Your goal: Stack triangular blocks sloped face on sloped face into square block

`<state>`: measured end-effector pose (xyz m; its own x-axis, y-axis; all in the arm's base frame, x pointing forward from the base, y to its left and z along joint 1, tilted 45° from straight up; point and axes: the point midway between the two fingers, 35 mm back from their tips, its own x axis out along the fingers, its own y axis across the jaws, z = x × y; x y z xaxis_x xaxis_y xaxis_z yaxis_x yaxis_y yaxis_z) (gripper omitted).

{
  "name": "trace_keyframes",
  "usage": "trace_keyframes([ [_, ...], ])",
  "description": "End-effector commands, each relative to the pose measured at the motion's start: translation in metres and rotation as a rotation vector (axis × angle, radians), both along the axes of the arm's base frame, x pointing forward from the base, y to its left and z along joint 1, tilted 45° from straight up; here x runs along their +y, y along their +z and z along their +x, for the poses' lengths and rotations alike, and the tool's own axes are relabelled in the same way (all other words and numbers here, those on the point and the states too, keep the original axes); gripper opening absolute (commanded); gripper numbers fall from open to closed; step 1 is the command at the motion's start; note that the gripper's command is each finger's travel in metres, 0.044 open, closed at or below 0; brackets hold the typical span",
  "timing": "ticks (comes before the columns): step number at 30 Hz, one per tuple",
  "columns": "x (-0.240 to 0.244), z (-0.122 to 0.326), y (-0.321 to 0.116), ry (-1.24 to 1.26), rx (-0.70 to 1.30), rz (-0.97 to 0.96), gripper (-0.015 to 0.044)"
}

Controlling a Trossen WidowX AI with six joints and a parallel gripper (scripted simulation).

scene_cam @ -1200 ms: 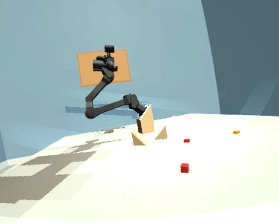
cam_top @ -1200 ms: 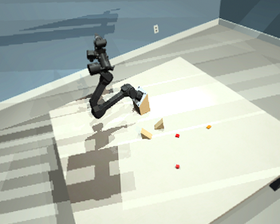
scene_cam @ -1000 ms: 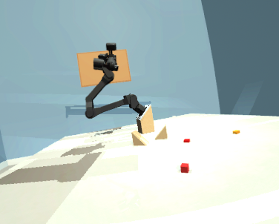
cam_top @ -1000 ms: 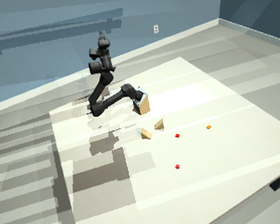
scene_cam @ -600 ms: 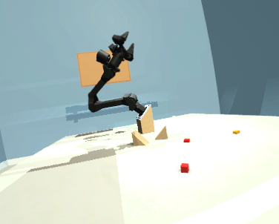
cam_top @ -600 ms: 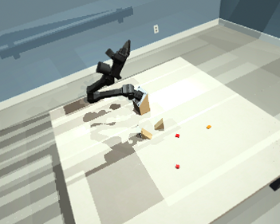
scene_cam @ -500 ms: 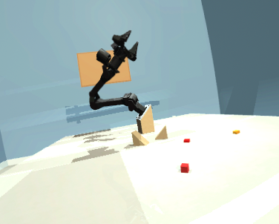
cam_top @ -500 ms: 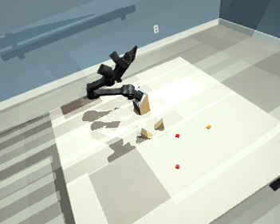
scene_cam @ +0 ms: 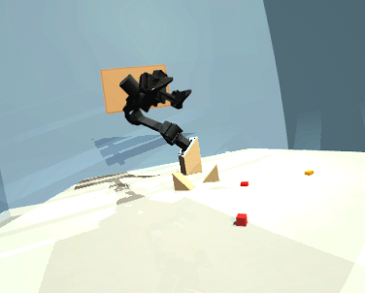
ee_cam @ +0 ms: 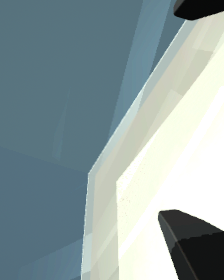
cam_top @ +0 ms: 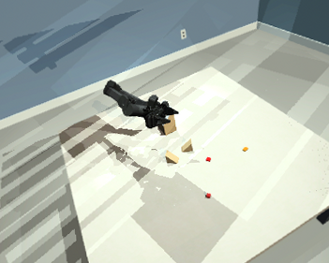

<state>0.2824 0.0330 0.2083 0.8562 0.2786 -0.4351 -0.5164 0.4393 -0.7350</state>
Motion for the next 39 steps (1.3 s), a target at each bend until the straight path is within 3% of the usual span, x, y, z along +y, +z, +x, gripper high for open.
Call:
trace_keyframes([
  [1, -0.057, -0.006, -0.024, -0.16, 0.109, -0.115, 0.044],
  [9, -0.156, -0.063, -0.07, -0.424, 0.412, -0.271, 0.044],
  [15, -0.196, -0.123, -0.094, -0.539, 0.645, -0.295, 0.044],
  [39, -0.208, -0.11, -0.117, -0.541, 0.652, -0.294, 0.044],
])
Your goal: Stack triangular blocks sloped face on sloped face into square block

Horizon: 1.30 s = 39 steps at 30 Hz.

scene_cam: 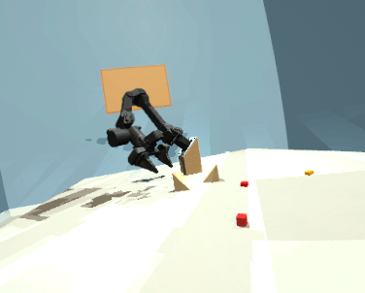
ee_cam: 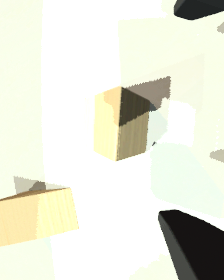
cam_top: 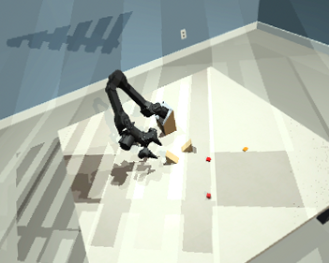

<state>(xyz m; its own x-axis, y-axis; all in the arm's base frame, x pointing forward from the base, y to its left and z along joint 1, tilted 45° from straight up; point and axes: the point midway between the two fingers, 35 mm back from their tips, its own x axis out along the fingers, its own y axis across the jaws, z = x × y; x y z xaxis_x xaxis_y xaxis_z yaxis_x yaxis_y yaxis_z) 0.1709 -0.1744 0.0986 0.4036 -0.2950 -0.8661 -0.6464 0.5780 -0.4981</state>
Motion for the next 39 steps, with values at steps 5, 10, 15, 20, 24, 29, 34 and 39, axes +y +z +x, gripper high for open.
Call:
trace_keyframes([
  [5, -0.004, 0.005, -0.014, -0.004, 0.008, 0.007, 0.044],
  [10, -0.006, 0.009, -0.021, -0.004, 0.008, 0.007, 0.044],
  [15, -0.009, 0.013, -0.028, -0.004, 0.008, 0.007, 0.044],
  [20, -0.011, 0.016, -0.035, -0.004, 0.008, 0.007, 0.044],
  [24, -0.012, 0.019, -0.04, -0.004, 0.008, 0.008, 0.044],
  [29, -0.013, 0.022, -0.048, -0.004, 0.008, 0.008, 0.044],
  [34, -0.015, 0.025, -0.055, -0.004, 0.008, 0.008, 0.044],
  [39, -0.015, 0.028, -0.063, -0.004, 0.008, 0.008, 0.044],
])
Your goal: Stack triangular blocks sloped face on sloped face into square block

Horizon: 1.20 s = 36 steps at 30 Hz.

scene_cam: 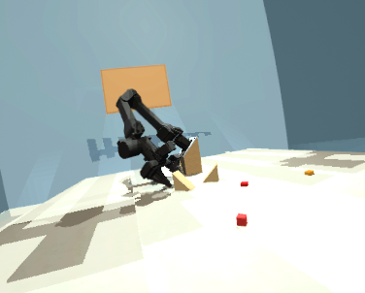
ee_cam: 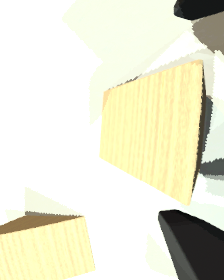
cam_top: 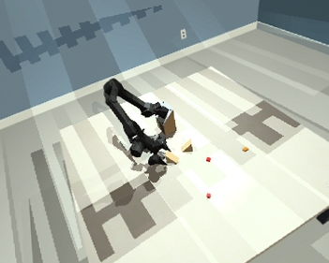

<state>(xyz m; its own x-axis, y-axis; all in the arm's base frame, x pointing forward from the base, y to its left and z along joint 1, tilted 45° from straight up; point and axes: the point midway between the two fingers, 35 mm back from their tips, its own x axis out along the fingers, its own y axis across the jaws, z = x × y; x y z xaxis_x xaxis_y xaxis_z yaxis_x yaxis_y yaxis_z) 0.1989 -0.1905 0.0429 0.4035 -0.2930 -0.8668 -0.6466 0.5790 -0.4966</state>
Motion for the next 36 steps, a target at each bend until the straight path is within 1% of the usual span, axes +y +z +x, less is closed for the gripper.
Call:
trace_keyframes([
  [1, 0.001, 0.0, -0.009, -0.004, 0.008, 0.006, 0.044],
  [10, 0.0, 0.004, -0.02, -0.004, 0.008, 0.006, 0.044],
  [20, 0.0, 0.004, -0.02, -0.004, 0.008, 0.006, 0.0177],
  [27, 0.0, 0.004, -0.02, -0.004, 0.008, 0.006, 0.0131],
  [32, 0.001, 0.004, -0.019, -0.002, 0.007, 0.007, 0.0],
  [36, 0.003, 0.005, -0.018, -0.002, 0.01, 0.003, 0.0],
])
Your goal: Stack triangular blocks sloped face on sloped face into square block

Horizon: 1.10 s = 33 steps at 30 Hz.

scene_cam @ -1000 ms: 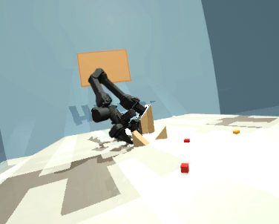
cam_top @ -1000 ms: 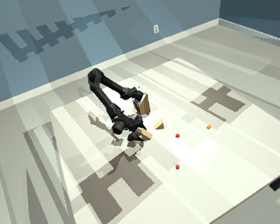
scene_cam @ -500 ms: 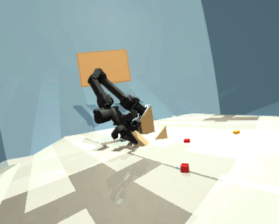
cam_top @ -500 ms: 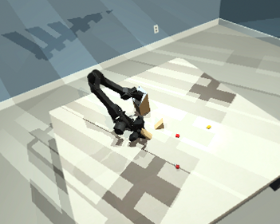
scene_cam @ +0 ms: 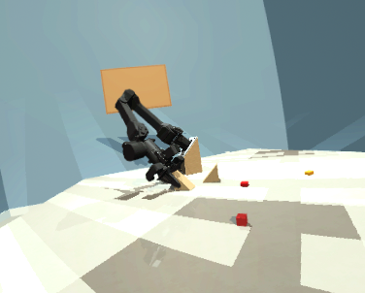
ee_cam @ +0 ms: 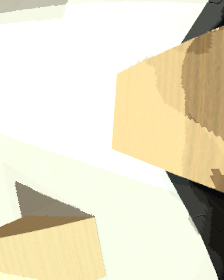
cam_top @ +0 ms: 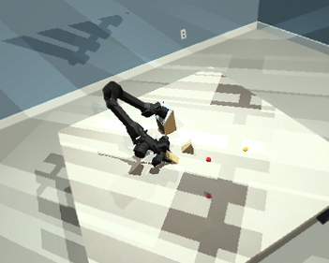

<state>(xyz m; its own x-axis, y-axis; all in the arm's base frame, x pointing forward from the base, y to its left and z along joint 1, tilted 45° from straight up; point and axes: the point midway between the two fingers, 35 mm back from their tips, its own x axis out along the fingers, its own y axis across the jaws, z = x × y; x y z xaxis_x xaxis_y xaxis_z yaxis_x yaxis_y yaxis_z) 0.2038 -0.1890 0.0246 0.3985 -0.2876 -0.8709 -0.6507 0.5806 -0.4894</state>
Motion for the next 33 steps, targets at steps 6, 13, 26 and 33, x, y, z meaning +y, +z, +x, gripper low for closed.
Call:
trace_keyframes([
  [6, 0.007, 0.005, 0.001, -0.064, 0.078, -0.079, 0.0],
  [13, 0.018, 0.014, 0.003, -0.156, 0.186, -0.198, 0.0],
  [26, 0.035, 0.031, 0.0, -0.322, 0.382, -0.415, 0.0],
  [33, 0.042, 0.041, -0.004, -0.412, 0.489, -0.536, 0.0],
])
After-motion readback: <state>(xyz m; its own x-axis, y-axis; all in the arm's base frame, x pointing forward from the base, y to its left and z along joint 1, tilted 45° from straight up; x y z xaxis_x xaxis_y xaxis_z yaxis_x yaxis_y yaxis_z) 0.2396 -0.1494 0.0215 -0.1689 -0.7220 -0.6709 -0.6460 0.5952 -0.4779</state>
